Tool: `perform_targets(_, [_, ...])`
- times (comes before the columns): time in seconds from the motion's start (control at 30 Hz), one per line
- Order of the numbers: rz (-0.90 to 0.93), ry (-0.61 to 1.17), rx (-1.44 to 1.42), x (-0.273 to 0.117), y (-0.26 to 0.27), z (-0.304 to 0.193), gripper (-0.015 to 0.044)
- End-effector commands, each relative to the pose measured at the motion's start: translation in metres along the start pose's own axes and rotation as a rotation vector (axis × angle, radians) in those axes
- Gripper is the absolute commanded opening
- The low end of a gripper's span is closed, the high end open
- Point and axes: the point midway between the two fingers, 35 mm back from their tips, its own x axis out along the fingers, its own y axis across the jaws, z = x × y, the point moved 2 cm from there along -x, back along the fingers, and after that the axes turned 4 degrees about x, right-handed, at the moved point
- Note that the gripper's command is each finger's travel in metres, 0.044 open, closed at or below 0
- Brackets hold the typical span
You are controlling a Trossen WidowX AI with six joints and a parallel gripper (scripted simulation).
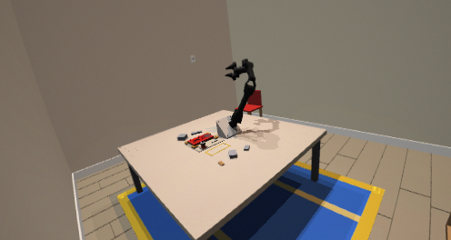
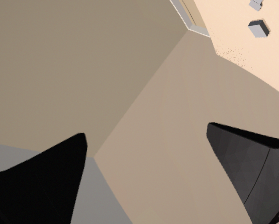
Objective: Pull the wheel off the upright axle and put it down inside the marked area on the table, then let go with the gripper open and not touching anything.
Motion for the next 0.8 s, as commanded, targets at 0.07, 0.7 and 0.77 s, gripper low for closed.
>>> perform_targets(0.07, [-0.045,-0.003,-0.034,0.017,-0.008,-0.008,0.0321])
perform_targets(0.7, [-0.587,-0.031,-0.467,0.177,-0.172,-0.076,0.0300])
perform_targets(0.77, [-0.643,-0.028,-0.521,0.188,-0.192,-0.078,0.0300])
